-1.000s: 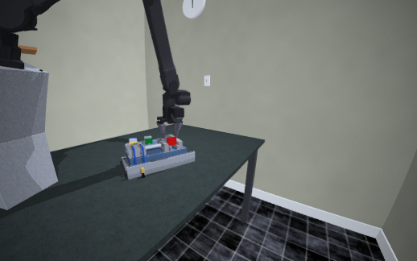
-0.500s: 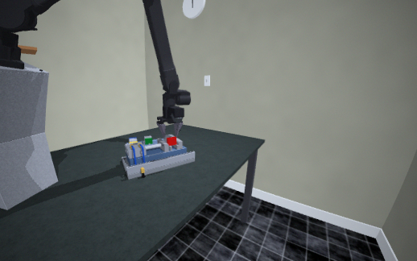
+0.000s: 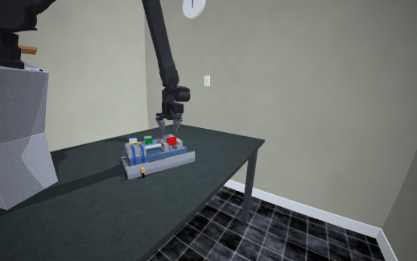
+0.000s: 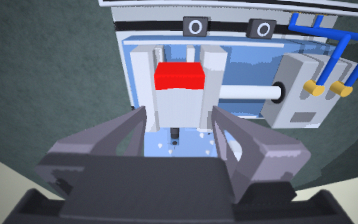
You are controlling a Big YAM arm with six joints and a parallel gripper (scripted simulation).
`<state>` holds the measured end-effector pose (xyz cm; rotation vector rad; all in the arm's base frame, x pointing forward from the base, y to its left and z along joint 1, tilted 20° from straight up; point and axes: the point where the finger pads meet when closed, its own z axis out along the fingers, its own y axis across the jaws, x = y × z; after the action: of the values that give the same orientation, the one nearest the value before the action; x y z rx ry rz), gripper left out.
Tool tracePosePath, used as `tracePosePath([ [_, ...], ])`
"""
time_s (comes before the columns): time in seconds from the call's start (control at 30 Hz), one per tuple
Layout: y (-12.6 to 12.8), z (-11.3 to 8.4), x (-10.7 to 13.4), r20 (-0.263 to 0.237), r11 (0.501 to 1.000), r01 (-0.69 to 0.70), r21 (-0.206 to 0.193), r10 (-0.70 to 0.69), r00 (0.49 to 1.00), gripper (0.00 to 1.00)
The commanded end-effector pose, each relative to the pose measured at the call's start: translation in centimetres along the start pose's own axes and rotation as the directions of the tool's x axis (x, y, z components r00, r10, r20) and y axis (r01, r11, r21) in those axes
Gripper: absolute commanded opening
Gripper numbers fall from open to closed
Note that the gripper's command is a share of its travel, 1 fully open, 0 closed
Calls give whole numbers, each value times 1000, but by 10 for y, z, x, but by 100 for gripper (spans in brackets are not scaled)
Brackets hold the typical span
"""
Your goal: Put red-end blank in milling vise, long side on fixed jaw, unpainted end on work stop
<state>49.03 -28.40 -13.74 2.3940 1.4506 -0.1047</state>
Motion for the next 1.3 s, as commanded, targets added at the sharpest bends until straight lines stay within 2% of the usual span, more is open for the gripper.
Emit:
tracePosePath([
  [0.0, 10, -24, 2, 0, 1000, -7, -23, 7, 1000, 64],
  [0.53, 13, -51, 0, 0, 1000, -9, -29, 9, 1000, 64],
  [0.77, 11, -53, 0, 0, 1000, -7, -25, 7, 1000, 64],
  [0.8, 8, -47, 2, 0, 1000, -4, -17, 4, 1000, 64],
  [0.9, 8, -48, 2, 0, 1000, -3, -17, 3, 1000, 64],
  [0.93, 8, -48, 2, 0, 1000, -3, -17, 3, 1000, 0],
  [1.27, 8, -48, 2, 0, 1000, -3, -17, 3, 1000, 0],
])
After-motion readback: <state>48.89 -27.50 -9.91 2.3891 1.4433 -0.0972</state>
